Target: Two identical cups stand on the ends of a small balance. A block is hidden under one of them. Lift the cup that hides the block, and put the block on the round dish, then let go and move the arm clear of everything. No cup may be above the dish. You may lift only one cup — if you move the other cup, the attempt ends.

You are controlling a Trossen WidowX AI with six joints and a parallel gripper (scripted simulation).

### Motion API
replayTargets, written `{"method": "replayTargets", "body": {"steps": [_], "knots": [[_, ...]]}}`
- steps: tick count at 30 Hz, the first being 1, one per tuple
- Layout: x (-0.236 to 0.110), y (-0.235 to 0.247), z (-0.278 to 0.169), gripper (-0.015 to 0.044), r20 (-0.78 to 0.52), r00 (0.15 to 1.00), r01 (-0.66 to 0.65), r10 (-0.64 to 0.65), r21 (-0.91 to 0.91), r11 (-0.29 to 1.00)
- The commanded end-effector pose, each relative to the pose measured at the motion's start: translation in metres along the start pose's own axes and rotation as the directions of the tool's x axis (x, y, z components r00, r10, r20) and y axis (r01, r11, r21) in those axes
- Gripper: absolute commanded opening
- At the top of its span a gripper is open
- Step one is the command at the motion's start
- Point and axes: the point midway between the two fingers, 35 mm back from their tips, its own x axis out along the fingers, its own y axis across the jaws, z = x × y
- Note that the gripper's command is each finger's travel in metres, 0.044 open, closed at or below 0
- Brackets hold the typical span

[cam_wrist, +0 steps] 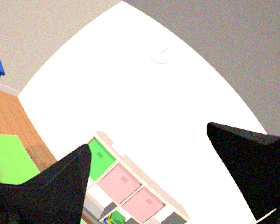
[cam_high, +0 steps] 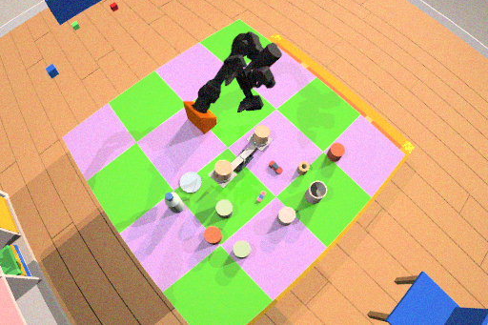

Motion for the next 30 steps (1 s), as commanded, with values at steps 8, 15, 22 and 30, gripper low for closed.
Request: {"method": "replayTargets", "body": {"steps": [8,15,22,30], "knots": [[0.017,0.047,-0.077,0.044,-0.172,0.945,-0.3,0.277,-0.125,0.946],[0.013,0.077,-0.127,0.044,-0.269,0.846,-0.505,0.46,-0.131,0.853],[-0.004,0.106,-0.173,0.044,-0.33,0.7,-0.689,0.633,-0.08,0.72],[-0.035,0.135,-0.215,0.044,-0.33,0.495,-0.847,0.804,0.027,0.532]]}}
